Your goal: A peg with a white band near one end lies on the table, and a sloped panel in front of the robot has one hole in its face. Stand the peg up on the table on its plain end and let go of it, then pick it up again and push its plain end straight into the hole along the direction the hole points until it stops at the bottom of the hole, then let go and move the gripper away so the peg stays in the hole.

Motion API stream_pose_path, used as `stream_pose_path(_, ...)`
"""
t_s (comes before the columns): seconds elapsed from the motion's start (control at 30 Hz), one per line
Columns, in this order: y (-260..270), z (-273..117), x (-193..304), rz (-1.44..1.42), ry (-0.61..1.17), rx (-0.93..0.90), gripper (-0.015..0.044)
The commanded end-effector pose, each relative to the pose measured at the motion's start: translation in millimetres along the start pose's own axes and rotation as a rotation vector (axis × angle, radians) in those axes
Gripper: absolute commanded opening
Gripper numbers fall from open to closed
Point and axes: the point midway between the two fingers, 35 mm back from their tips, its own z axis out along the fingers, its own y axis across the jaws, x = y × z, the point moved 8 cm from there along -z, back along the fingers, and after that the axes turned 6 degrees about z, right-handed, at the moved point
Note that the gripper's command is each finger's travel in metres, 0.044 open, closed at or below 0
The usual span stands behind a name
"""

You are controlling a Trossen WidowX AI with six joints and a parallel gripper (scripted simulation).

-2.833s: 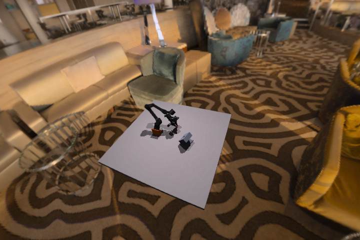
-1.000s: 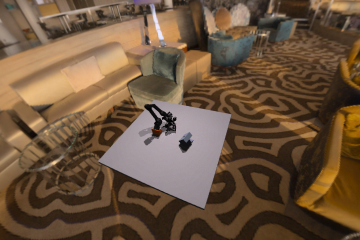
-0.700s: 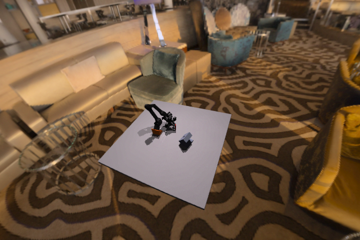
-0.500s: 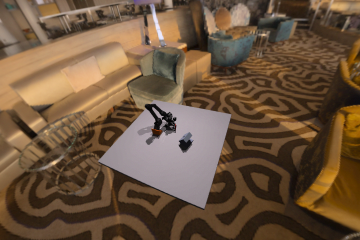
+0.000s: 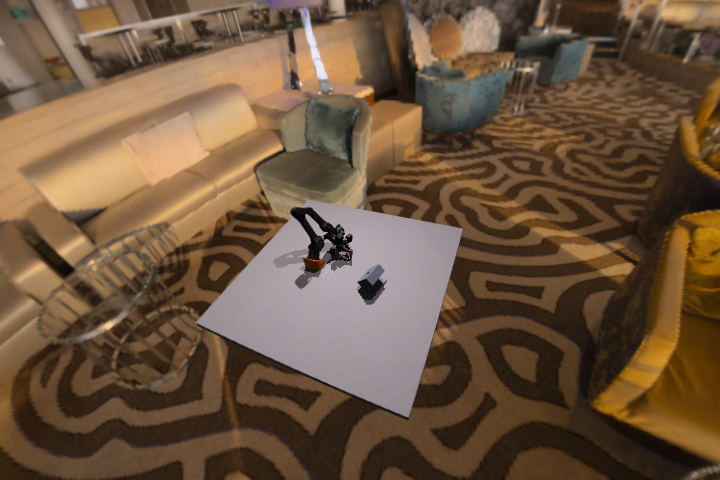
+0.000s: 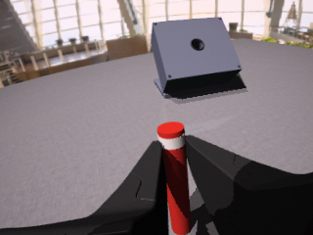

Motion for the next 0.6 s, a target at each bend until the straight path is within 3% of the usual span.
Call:
stream_pose_path(0.0,-0.3,-1.0,1.9,0.000,0.001,0.000,0.0049)
stream_pose_path(0.57,-1.7,-3.7,7.1,0.006,-0.035,-0.002,0.0049)
